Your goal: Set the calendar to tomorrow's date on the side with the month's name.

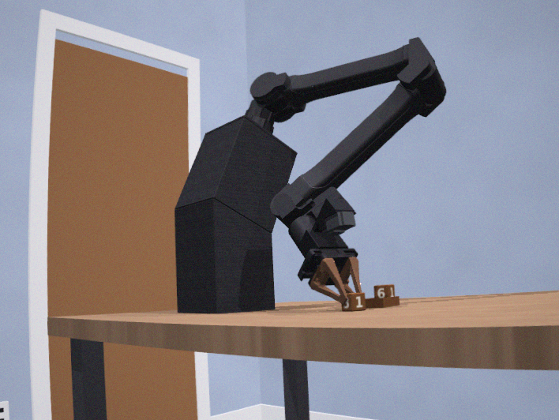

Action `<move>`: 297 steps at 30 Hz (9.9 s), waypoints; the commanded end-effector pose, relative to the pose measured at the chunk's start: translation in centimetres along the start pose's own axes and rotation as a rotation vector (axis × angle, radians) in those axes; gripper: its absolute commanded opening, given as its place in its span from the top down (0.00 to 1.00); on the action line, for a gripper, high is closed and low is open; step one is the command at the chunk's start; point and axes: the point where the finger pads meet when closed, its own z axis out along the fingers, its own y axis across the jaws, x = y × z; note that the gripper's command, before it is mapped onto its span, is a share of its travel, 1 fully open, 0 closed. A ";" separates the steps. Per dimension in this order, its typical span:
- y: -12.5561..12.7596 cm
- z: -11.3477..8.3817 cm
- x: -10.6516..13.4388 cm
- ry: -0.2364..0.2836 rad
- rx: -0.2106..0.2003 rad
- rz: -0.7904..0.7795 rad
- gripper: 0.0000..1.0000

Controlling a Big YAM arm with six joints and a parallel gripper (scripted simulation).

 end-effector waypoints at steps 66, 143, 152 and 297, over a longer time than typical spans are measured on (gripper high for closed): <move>-0.3 -5.4 -5.5 0.045 0.017 -0.001 0.74; -0.8 -4.1 -5.7 0.930 0.004 0.012 0.74; -0.6 -4.2 -6.3 1.042 -0.002 0.013 0.74; 0.3 1.1 -1.7 1.556 0.002 -0.006 0.74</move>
